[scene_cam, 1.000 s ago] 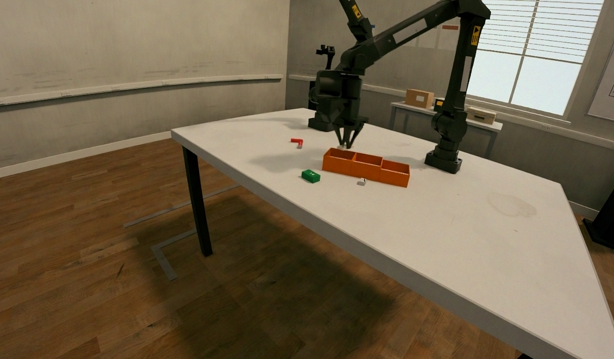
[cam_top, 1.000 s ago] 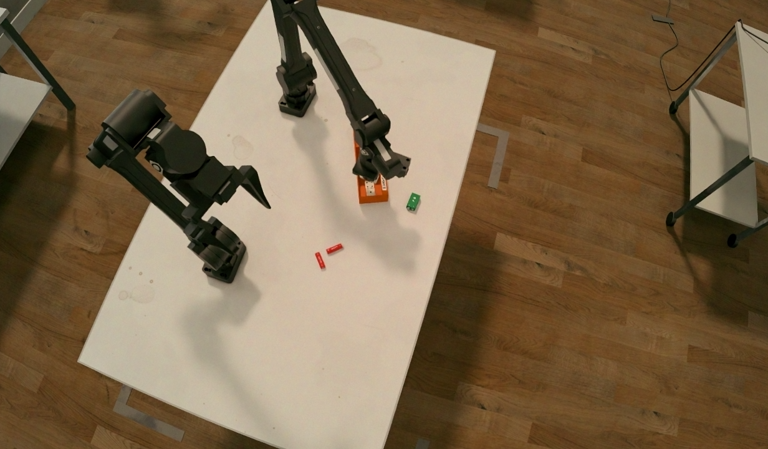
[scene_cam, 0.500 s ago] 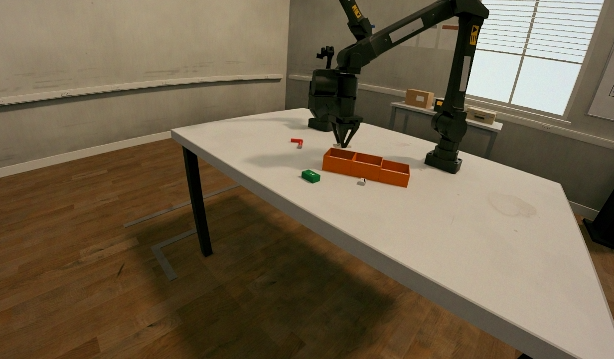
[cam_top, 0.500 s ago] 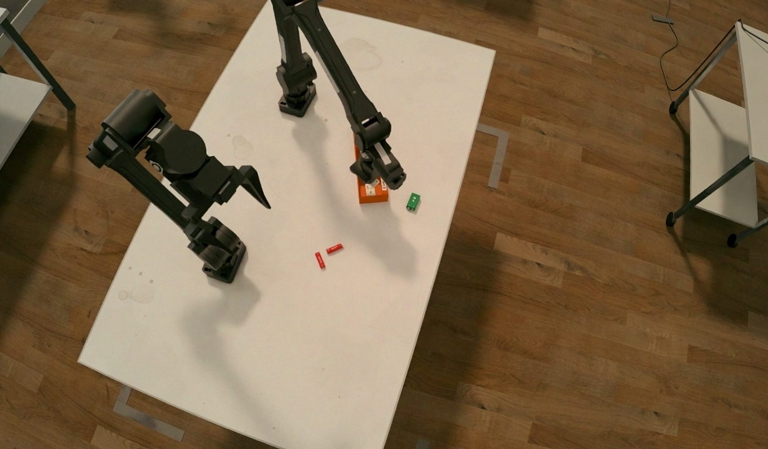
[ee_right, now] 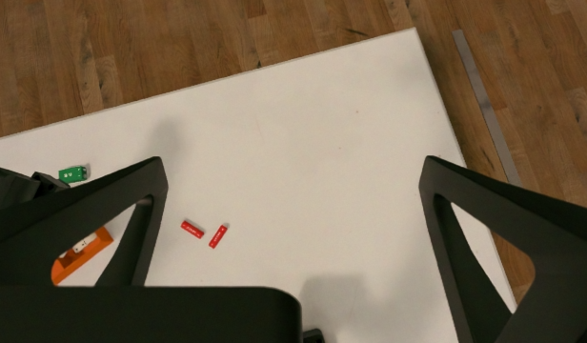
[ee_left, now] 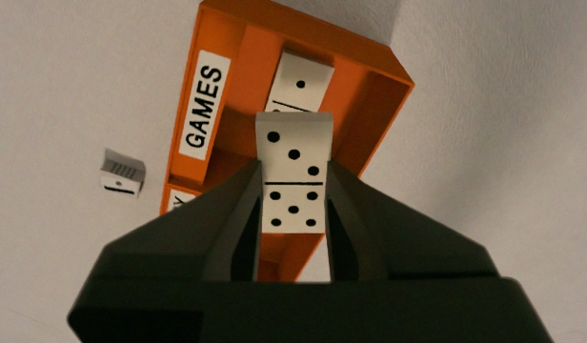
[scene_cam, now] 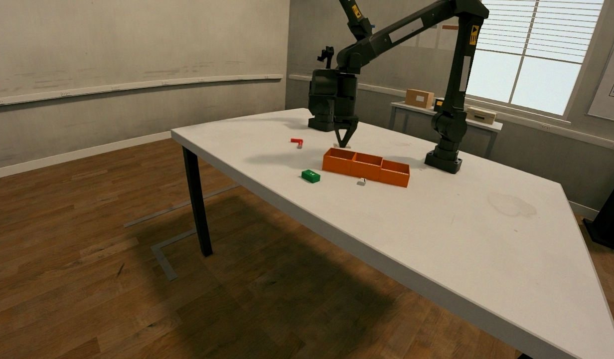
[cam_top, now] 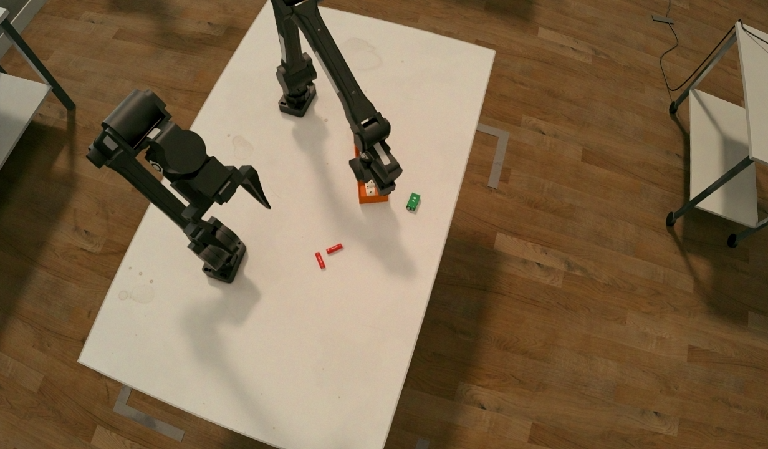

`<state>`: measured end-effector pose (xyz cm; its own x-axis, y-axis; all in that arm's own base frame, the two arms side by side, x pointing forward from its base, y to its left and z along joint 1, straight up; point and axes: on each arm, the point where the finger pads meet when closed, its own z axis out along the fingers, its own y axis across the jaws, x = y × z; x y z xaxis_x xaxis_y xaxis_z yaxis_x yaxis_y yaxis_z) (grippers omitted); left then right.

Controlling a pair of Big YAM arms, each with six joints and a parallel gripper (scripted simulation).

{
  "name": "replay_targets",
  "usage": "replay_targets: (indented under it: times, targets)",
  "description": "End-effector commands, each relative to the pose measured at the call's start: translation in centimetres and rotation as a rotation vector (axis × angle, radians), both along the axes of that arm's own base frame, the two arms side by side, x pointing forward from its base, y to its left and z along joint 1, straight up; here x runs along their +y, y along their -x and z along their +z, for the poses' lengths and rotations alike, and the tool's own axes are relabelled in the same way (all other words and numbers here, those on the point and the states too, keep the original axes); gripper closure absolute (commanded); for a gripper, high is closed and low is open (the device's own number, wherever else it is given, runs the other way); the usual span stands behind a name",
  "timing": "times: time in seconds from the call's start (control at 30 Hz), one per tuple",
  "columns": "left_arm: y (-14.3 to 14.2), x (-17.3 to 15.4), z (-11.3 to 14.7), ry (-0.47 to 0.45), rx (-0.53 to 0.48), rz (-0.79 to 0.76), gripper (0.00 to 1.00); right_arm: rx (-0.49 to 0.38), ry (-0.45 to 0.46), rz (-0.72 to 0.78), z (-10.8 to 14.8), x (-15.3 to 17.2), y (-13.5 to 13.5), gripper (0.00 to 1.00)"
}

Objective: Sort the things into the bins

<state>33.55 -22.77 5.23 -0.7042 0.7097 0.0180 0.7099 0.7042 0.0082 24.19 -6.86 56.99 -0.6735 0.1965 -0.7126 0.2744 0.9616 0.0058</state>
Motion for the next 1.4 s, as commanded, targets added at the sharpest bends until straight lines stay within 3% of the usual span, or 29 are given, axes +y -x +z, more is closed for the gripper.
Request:
replay_targets:
  times: [0.0,0.3,0.57,1.17,1.23,1.37]
  targets:
    - [-0.4,-0.4,1.1,0.019,-0.02,-0.111,0.8,-0.089,0.031,0.016,3.3,0.5,0.7,0.0]
    - [-0.2,-0.5,1.0,0.037,-0.035,-0.343,0.8,-0.089,0.031,0.016,3.3,0.5,0.7,0.0]
    - [-0.1,0.2,0.3,0.026,-0.015,-0.334,0.8,-0.089,0.031,0.016,3.3,0.5,0.7,0.0]
    - [-2.2,-1.3,1.9,0.046,-0.058,-0.337,0.8,-0.089,0.031,0.016,3.3,0.5,0.7,0.0]
    - [-0.8,-0.3,-0.5,0.026,-0.014,-0.337,0.8,-0.089,0.031,0.016,3.3,0.5,0.7,0.0]
    - [-0.3,0.1,-1.7,0.021,-0.003,-0.337,0.8,-0.089,0.031,0.016,3.3,0.5,0.7,0.0]
